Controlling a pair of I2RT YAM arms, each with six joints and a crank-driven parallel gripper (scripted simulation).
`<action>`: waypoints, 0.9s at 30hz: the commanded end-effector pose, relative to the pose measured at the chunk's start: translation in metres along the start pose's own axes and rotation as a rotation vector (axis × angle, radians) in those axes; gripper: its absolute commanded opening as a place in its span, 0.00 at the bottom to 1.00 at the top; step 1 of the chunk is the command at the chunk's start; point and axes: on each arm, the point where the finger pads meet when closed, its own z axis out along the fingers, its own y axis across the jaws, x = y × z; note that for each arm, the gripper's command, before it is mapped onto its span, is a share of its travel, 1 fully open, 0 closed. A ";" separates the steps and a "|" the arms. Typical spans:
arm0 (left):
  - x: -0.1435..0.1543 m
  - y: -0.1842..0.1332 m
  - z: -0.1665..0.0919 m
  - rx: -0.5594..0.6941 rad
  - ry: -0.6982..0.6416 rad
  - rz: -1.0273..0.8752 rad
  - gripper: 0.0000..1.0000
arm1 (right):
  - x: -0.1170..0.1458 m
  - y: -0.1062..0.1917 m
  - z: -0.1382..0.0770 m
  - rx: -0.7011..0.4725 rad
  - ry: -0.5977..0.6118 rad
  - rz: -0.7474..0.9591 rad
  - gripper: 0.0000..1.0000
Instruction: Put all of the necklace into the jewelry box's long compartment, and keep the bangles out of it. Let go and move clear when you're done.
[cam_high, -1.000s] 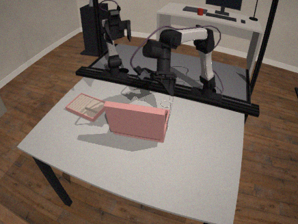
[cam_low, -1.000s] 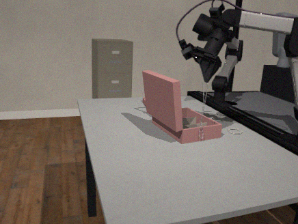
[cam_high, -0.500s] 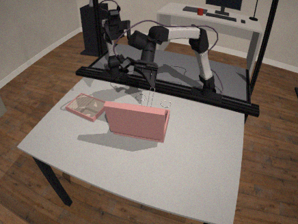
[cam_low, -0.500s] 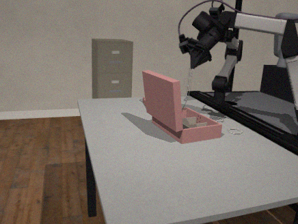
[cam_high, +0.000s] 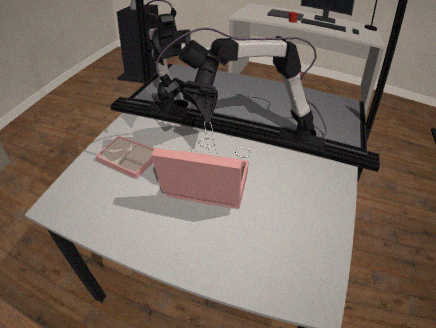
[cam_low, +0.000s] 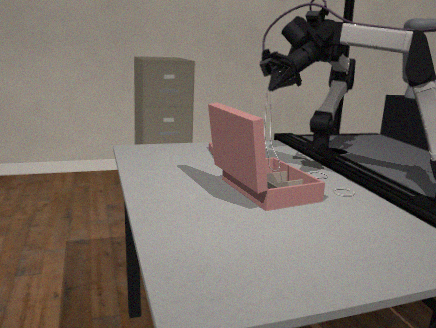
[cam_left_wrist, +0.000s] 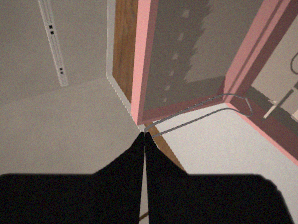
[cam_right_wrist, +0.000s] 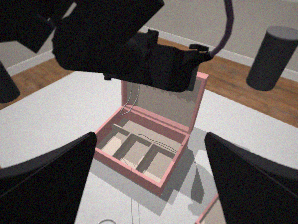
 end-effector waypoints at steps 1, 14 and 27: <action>-0.012 0.012 0.003 -0.059 -0.022 0.007 0.00 | -0.017 0.000 -0.003 0.001 -0.041 -0.006 1.00; -0.031 0.017 0.000 -0.108 -0.054 0.047 0.00 | -0.017 0.000 -0.003 0.001 -0.041 -0.006 1.00; -0.034 0.015 0.002 -0.111 -0.063 0.050 0.00 | -0.017 0.000 -0.003 0.001 -0.041 -0.006 1.00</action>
